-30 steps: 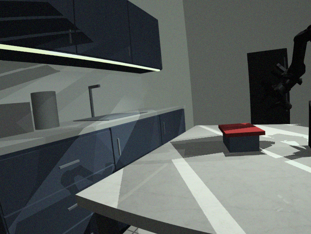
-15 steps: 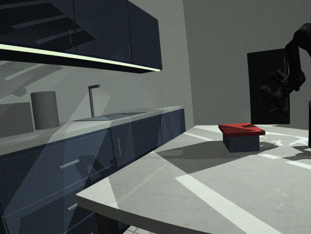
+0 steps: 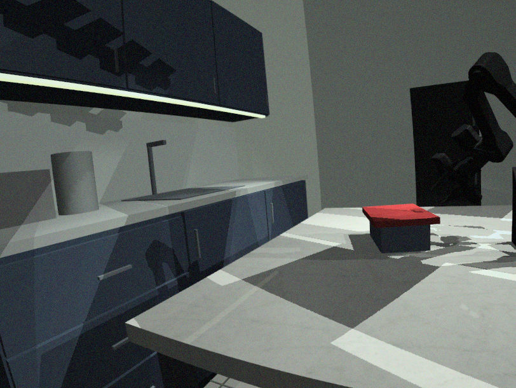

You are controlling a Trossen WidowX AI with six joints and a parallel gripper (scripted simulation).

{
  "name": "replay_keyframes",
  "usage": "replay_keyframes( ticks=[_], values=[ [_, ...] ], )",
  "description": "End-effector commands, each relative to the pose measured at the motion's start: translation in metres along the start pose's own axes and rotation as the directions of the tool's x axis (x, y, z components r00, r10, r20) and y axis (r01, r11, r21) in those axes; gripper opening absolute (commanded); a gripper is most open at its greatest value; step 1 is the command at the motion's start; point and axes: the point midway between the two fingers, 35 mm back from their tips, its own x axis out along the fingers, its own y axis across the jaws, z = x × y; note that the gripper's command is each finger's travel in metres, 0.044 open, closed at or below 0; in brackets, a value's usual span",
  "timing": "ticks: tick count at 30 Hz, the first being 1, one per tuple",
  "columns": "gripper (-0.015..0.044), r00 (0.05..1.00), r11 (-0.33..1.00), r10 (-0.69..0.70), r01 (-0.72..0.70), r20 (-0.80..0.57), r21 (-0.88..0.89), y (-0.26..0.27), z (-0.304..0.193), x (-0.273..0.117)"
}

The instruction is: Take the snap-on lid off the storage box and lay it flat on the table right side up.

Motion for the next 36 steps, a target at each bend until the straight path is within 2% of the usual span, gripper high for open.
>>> replay_keyframes(
  ticks=[1,36],
  values=[
    [0.0235,1.0,1.0,-0.01,0.01,0.001,0.005,-0.003,-0.001,0.005],
    [0.0235,1.0,0.995,-0.024,0.022,-0.012,-0.092,-0.003,-0.001,0.06]
  ],
)
